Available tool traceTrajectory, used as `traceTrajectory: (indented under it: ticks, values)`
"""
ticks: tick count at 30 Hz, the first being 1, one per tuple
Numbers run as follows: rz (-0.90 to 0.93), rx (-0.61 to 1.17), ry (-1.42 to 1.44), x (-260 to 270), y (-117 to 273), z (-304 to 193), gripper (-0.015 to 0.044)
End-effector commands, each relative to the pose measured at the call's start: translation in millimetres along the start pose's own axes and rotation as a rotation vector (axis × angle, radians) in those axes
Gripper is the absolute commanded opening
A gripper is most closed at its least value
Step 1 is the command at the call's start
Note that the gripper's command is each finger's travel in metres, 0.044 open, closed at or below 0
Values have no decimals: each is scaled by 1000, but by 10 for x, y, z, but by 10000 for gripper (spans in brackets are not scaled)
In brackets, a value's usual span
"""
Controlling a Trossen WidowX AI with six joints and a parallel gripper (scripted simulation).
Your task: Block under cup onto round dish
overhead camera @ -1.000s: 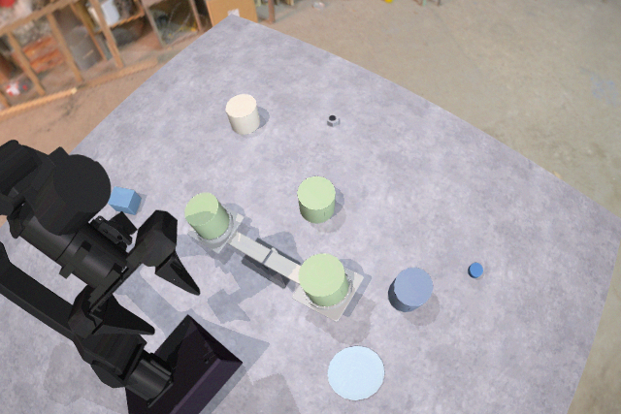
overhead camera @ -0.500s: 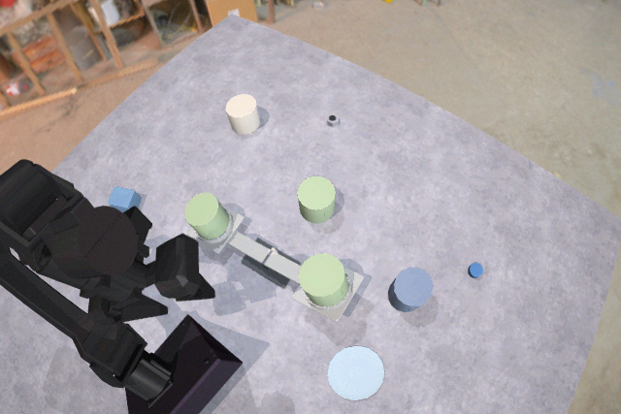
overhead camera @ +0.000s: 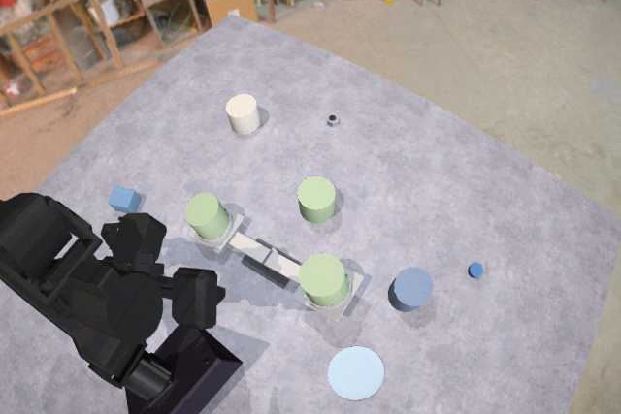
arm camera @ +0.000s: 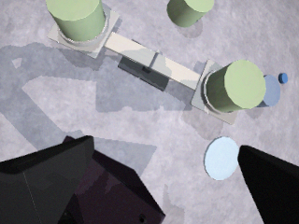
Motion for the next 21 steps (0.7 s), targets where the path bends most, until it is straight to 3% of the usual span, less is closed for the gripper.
traceTrajectory:
  ticks: [1,15,21]
  values:
    - [13,-90,-119,-39,-27,-61,440]
    - [39,-386,-493,-140,-53,-241,440]
    - [40,-400,-511,-145,-54,-250,440]
Point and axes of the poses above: the point midway between the two fingers, 35 mm back from their tips, its own y axis back along the fingers, its own x axis across the jaws, z = x × y, the point moved 9 cm from there along y, back along the fingers, and after that the axes turned 10 degrees about y, right-handed, at the moved point
